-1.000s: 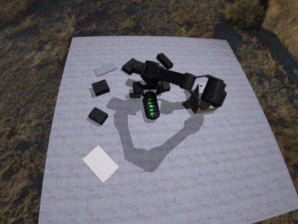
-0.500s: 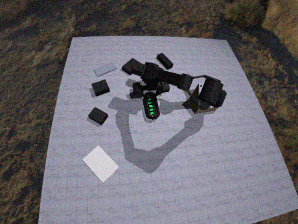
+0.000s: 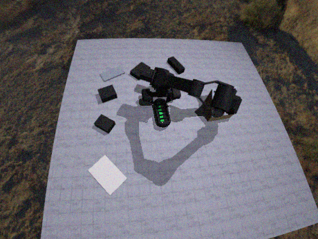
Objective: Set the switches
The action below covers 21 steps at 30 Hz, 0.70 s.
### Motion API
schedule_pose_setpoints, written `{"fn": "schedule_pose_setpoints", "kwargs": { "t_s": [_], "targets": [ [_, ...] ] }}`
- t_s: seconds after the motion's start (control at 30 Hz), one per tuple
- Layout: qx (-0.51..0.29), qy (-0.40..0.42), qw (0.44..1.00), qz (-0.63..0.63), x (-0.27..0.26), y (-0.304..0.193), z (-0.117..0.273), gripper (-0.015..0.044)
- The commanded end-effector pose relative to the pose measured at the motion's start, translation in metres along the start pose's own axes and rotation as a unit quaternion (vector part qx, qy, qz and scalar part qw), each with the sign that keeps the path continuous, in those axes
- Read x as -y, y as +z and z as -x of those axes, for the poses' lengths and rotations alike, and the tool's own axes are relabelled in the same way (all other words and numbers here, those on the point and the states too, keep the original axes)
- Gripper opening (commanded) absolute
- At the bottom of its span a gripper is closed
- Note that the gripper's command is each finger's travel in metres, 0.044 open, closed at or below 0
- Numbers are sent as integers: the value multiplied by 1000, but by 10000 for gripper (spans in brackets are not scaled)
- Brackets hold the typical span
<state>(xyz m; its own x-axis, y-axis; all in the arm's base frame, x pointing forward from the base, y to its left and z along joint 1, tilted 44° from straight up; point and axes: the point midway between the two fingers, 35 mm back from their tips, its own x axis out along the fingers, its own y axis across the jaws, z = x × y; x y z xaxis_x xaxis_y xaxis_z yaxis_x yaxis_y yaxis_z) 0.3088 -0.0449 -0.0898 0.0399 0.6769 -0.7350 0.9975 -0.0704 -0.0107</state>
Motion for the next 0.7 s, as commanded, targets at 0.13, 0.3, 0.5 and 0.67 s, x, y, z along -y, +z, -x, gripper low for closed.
{"fn": "schedule_pose_setpoints", "kwargs": {
  "t_s": [0.13,0.3,0.5,0.67],
  "targets": [
    [0,0,1000,0,0,0,0,440],
    [0,0,1000,0,0,0,0,440],
    [0,0,1000,0,-2,-30,21,440],
    [-1,0,1000,0,0,-60,40,440]
  ]
}}
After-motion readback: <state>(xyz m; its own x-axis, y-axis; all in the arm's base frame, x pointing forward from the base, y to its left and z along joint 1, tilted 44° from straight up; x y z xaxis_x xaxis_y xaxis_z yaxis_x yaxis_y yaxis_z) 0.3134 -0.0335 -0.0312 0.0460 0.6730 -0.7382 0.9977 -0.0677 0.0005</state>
